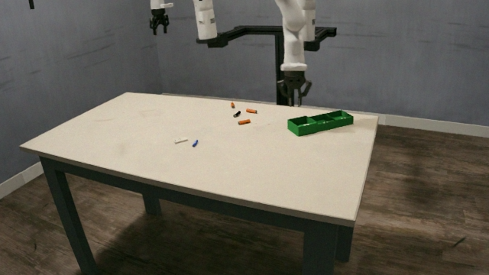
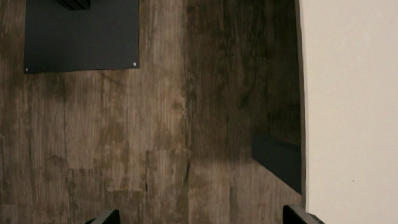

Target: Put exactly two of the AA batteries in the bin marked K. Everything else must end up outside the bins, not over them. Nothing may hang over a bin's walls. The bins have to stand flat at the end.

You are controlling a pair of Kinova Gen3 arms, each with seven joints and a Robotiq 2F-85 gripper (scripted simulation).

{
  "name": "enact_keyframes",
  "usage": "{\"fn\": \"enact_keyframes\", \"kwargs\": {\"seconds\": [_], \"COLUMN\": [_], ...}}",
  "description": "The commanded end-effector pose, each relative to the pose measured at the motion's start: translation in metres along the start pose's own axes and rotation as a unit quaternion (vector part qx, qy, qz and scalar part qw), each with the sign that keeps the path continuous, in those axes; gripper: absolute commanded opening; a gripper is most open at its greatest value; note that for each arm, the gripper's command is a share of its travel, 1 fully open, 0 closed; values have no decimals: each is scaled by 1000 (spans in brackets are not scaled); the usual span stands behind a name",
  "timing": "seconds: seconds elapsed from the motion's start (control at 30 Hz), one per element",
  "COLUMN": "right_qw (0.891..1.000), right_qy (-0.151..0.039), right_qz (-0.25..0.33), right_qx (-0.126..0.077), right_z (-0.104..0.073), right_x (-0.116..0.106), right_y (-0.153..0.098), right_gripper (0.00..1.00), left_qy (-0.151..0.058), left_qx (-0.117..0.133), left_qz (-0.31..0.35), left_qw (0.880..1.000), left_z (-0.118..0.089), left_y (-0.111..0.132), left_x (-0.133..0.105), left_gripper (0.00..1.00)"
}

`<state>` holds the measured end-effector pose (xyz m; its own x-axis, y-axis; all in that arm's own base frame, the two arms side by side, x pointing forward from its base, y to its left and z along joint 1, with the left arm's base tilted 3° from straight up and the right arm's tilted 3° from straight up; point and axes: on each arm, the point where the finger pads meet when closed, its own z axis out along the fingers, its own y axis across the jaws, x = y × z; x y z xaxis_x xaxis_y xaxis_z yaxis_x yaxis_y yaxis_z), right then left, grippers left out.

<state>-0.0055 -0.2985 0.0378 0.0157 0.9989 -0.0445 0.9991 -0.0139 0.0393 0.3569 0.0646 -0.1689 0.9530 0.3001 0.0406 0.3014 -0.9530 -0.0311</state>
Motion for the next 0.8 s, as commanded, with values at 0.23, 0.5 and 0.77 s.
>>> {"fn": "enact_keyframes", "kwargs": {"seconds": [0.23,0.5,0.77], "right_qw": [1000,1000,1000], "right_qy": [0,0,0], "right_qz": [0,0,0], "right_qx": [0,0,0], "right_z": [0,0,0], "right_x": [0,0,0], "right_y": [0,0,0], "right_gripper": [1000,1000,1000], "left_qy": [5,10,12], "left_qx": [0,0,1], "left_qz": [200,336,482], "left_qw": [980,942,876], "left_z": [-3,-4,-6], "left_y": [94,144,204], "left_x": [0,-1,-2], "left_gripper": [356,356,356]}}
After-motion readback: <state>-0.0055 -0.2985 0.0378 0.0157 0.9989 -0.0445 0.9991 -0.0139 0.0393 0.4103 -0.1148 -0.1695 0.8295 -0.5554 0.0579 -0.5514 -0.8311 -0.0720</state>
